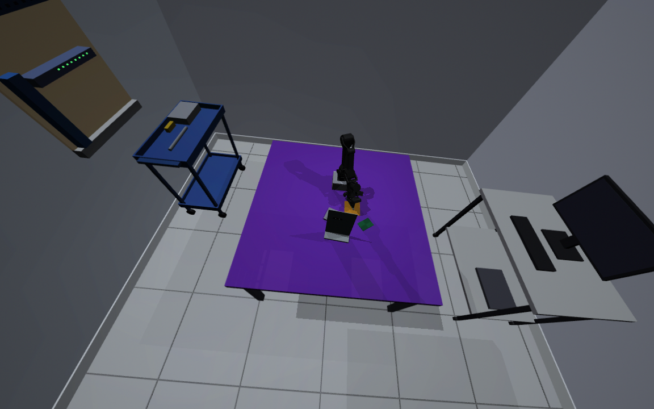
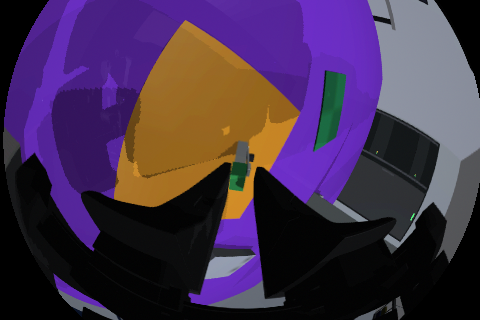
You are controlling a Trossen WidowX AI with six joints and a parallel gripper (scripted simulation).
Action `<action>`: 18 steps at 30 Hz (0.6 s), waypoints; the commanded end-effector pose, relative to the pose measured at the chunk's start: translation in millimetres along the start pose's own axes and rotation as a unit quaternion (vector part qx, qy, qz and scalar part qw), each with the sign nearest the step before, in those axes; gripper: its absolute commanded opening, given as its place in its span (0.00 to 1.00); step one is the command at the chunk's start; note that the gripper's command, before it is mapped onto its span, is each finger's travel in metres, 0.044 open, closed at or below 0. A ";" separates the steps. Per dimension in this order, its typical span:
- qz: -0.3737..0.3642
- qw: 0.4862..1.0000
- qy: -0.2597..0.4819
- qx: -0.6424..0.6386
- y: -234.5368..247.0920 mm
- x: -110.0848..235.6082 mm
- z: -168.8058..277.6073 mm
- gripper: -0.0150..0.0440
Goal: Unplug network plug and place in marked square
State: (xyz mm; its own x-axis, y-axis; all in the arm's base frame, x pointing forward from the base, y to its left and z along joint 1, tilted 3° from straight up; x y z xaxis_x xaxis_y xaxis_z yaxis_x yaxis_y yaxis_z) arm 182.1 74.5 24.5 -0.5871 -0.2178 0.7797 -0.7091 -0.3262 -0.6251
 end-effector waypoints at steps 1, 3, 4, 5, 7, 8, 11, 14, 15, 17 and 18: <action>0.000 1.000 0.000 0.000 -0.1 0.2 -0.1 0.52; 0.000 1.000 0.000 0.000 -0.1 0.2 -0.1 0.52; 0.000 1.000 0.000 0.000 -0.1 0.2 -0.1 0.52; 0.000 1.000 0.000 0.000 -0.1 0.2 -0.1 0.52; 0.000 1.000 0.000 0.000 -0.1 0.5 -0.1 0.52; 0.000 1.000 0.000 0.000 -0.2 0.8 -0.1 0.52; 0.000 1.000 0.000 0.000 -0.4 2.1 -0.2 0.52; 0.000 1.000 0.000 0.000 -0.5 3.4 -0.2 0.52; 0.000 1.000 0.000 0.000 -0.6 3.9 -0.3 0.52; 0.000 1.000 0.000 0.000 -0.7 4.8 -0.3 0.52; 0.000 1.000 0.000 0.000 -0.7 5.2 -0.3 0.52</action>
State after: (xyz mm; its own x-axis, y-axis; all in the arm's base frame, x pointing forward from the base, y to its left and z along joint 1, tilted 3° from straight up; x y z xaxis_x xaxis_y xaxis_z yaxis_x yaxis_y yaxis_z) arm 179.5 73.8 26.7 -0.5812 -0.2168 0.7843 -0.7127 -0.3296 -0.6192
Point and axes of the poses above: the point midway between the two fingers, 35 mm back from their tips, its own x axis back along the fingers, its own y axis across the jaws, z = x × y, the point moved 6 cm from there along x, back along the fingers, and after that the axes turned 1 degree about x, right-handed, at the moved point
